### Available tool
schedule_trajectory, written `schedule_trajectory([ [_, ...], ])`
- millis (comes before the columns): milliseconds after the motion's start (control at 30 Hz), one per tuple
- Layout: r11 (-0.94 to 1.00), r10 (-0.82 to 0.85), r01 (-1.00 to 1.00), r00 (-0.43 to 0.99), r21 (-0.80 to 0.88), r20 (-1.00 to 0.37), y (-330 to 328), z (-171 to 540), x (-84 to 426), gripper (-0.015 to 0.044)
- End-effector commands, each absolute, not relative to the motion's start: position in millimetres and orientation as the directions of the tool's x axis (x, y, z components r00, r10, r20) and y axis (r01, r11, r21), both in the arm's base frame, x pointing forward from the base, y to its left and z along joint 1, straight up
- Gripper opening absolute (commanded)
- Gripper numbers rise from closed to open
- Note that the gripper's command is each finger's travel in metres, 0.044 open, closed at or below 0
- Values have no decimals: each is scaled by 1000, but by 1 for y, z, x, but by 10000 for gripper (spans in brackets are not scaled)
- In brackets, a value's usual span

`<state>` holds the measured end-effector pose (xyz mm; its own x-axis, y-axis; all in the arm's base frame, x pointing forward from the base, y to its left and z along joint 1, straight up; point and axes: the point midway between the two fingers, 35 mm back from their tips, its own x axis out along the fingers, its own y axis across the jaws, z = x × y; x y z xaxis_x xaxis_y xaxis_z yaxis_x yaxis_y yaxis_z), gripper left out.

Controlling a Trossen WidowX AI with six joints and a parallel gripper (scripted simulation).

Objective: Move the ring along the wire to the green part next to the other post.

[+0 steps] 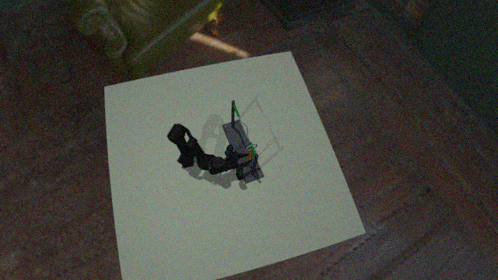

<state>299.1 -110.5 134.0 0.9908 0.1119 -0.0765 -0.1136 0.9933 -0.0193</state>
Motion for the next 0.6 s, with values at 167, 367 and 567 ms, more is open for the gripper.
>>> schedule_trajectory([
  [167,994,109,-111,991,-15,-75,-110,133,314,160],
  [367,994,109,-110,991,-15,-73,-108,132,323,160],
  [567,994,109,-110,991,-14,-71,-105,131,333,160],
])
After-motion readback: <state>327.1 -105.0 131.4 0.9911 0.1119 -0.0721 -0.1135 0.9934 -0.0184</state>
